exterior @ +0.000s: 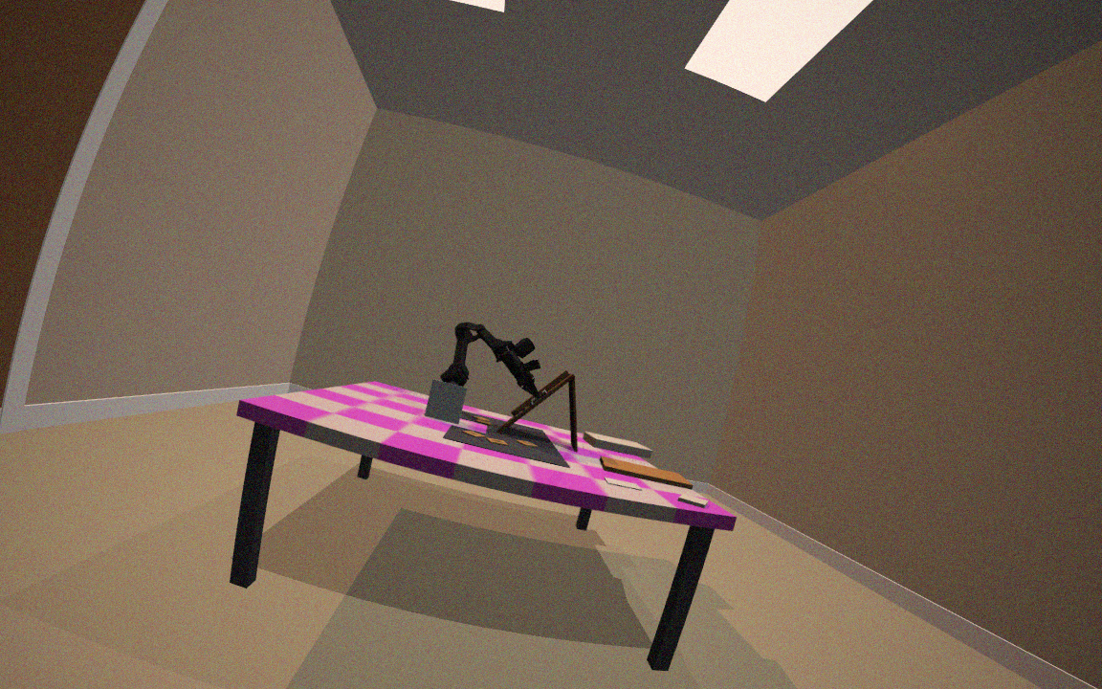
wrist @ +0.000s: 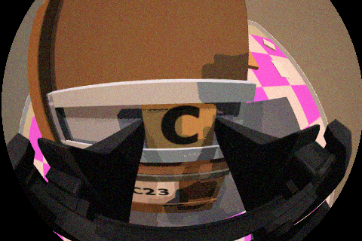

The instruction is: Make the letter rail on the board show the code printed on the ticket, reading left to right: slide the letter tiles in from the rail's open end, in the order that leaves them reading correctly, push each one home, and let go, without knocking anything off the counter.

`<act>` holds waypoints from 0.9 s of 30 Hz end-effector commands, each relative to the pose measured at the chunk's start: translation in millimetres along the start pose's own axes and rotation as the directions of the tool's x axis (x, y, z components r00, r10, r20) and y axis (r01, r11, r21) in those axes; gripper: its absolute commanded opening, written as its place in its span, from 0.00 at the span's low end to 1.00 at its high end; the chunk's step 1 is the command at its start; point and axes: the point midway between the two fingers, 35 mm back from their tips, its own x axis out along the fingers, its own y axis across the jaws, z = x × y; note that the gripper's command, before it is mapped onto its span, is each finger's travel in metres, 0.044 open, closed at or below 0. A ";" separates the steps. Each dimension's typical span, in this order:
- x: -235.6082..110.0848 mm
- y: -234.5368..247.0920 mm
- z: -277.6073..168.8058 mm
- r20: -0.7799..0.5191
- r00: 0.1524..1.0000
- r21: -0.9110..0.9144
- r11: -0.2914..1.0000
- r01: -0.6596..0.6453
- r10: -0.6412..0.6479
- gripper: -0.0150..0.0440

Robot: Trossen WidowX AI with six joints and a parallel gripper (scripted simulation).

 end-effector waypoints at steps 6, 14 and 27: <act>-0.5 6.0 0.0 0.002 1.000 0.003 1.000 0.005 -0.005 0.25; -0.5 11.6 0.1 0.002 1.000 0.003 1.000 0.005 -0.005 0.25; -0.5 21.5 0.5 0.002 1.000 0.003 1.000 0.004 -0.004 0.25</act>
